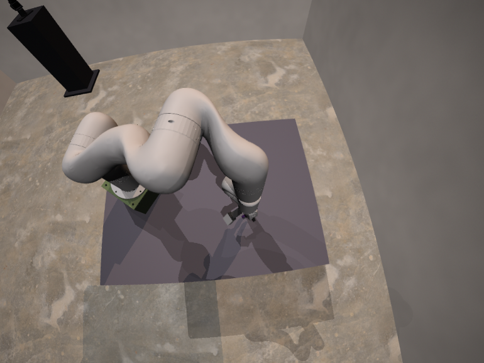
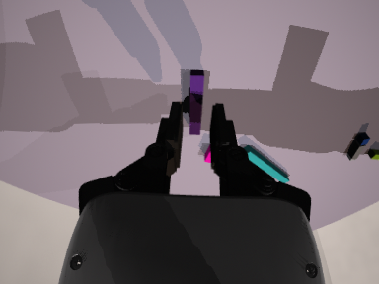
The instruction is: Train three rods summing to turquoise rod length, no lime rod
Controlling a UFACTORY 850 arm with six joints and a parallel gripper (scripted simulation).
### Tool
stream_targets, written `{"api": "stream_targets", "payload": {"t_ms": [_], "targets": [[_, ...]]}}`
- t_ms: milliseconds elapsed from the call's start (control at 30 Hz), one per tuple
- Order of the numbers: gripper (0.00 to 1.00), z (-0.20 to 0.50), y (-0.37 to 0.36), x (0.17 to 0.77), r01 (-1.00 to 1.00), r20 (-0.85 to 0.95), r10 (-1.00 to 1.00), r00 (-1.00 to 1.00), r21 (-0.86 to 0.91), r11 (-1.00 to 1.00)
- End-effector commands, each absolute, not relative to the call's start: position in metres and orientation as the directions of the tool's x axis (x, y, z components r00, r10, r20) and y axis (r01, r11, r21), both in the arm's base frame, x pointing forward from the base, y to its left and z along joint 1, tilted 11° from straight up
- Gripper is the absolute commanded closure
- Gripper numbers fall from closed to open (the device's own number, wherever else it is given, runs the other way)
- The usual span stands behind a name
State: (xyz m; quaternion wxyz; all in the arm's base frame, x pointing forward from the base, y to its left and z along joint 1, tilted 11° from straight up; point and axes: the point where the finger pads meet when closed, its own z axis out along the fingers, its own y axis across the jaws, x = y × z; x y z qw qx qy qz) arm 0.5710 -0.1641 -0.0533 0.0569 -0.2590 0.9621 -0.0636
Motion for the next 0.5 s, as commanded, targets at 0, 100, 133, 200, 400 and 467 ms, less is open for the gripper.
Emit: {"api": "stream_targets", "payload": {"t_ms": [0, 100, 133, 200, 400, 467], "targets": [[0.76, -0.055, -0.1645, 0.572, -0.488, -0.083, -0.506, -0.859, -0.167, 0.857], [0.76, -0.0568, -0.1646, 0.5722, -0.488, -0.083, -0.506, -0.859, -0.167, 0.857], [0.76, -0.0572, -0.1647, 0.5723, -0.488, -0.083, -0.506, -0.859, -0.167, 0.857], [0.76, -0.0579, -0.1647, 0.5724, -0.488, -0.083, -0.506, -0.859, -0.167, 0.857], [0.76, -0.0585, -0.1648, 0.5724, -0.488, -0.083, -0.506, -0.859, -0.167, 0.857], [0.76, -0.0585, -0.1648, 0.5724, -0.488, -0.083, -0.506, -0.859, -0.167, 0.857]]}}
